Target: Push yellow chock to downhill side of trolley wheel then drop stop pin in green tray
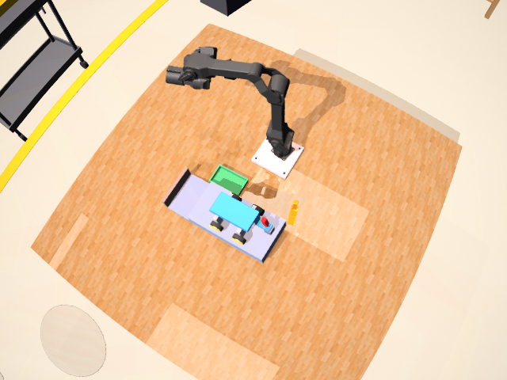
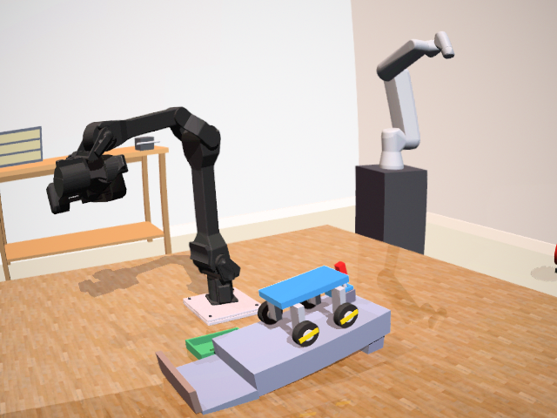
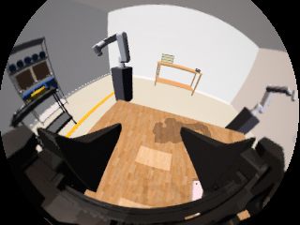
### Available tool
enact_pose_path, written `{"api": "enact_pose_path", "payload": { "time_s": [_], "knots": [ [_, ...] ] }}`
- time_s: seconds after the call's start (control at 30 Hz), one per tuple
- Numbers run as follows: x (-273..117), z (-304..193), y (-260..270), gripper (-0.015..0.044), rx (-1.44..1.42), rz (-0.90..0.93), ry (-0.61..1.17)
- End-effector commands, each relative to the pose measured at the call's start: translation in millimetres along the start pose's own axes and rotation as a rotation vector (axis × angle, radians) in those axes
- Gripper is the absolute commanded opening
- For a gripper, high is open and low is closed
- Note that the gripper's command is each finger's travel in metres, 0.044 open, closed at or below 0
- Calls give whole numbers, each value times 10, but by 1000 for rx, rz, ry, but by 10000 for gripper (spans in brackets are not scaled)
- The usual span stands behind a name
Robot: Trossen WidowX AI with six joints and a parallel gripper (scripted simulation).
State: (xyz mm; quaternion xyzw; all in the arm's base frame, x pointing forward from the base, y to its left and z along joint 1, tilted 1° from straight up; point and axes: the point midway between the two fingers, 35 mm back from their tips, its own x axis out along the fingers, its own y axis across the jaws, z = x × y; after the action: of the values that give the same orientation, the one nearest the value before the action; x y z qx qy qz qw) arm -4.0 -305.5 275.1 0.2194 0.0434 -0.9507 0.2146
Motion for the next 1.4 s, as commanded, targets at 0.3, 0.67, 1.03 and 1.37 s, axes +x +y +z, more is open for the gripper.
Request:
{"api": "enact_pose_path", "payload": {
  "time_s": [0.3, 0.67, 1.03, 1.37],
  "knots": [
    [-387, -345, 114, 190, -40, 139, 90],
    [-1050, -888, 119, 190, -118, 348, 253],
    [-1681, -1431, -131, 190, -266, 528, 426],
    [-2187, -1857, -557, 190, -426, 670, 573]
  ]
}}
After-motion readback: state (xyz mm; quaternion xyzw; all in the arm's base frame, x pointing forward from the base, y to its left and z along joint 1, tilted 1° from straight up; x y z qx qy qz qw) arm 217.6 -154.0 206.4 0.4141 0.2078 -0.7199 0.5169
